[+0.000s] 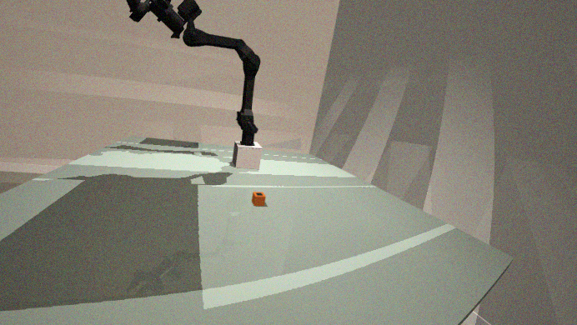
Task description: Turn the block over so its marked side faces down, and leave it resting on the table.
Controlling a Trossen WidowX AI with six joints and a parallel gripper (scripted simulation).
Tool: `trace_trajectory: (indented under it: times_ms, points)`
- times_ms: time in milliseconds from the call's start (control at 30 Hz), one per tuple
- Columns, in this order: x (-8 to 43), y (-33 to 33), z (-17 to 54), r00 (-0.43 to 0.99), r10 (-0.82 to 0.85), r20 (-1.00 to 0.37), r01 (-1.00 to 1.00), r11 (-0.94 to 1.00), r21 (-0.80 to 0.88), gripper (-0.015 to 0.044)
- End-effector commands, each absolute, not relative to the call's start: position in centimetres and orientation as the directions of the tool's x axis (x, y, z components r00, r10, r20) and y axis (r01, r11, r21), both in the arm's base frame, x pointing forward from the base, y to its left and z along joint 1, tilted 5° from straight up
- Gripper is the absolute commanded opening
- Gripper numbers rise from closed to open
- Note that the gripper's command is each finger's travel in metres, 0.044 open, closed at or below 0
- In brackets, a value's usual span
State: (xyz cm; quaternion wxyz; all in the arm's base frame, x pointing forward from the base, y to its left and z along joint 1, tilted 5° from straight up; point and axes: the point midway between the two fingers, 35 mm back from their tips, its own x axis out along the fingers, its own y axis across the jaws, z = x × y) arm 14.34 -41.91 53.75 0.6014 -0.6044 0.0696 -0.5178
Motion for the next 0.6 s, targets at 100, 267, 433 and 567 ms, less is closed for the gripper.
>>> trace_trajectory:
  times_ms: [100,267,433,567]
  points:
    - [16.0,-42.1,52.8,0.479,-0.713,0.512,0.555,-0.206,-0.806,0.044]
    - [21.8,-42.1,49.5,0.572,-0.717,0.399,0.582,0.013,-0.813,0.044]
    - [27.8,-41.2,44.7,0.653,-0.719,0.238,0.53,0.209,-0.822,0.044]
    - [32.0,-39.9,40.8,0.713,-0.694,0.101,0.487,0.386,-0.783,0.044]
